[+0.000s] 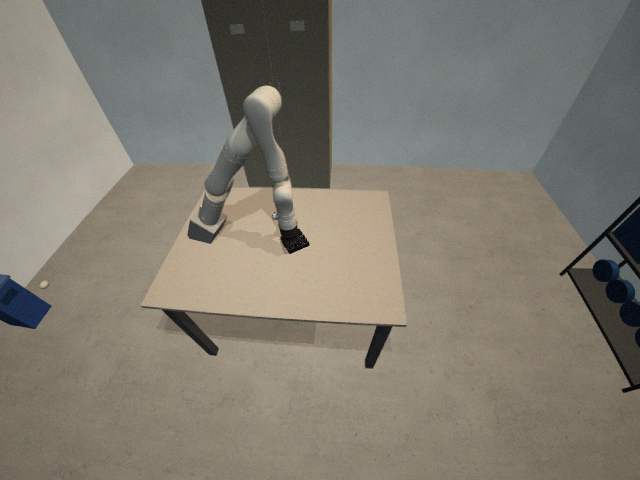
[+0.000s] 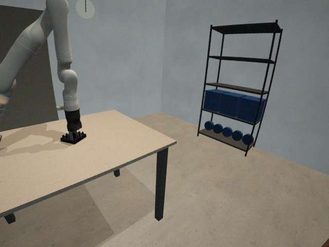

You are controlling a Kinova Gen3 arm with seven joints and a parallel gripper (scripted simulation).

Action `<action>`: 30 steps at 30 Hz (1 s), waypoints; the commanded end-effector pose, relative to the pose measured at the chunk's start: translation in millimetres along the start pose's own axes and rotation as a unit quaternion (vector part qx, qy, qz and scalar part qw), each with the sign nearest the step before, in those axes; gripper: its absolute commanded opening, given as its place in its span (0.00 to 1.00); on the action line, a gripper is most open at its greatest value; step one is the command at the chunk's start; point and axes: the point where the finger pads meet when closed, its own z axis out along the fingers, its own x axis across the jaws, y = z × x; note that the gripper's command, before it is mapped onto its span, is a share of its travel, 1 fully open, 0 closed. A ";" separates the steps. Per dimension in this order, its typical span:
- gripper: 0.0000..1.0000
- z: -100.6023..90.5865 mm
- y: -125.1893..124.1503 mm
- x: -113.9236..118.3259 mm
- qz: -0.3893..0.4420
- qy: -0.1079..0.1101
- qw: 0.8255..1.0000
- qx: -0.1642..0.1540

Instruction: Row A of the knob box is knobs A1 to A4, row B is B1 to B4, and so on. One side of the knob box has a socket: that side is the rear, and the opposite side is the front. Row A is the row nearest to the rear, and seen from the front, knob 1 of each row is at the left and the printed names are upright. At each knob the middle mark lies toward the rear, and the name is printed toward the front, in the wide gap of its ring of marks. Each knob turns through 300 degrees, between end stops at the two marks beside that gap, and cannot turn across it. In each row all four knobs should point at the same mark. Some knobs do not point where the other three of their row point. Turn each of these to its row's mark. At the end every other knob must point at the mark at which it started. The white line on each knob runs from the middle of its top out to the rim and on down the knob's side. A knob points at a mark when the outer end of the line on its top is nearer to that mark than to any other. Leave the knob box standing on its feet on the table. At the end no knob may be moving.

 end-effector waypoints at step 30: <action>0.46 -38.3 0.2 0.3 0.000 0.000 1.000 0.000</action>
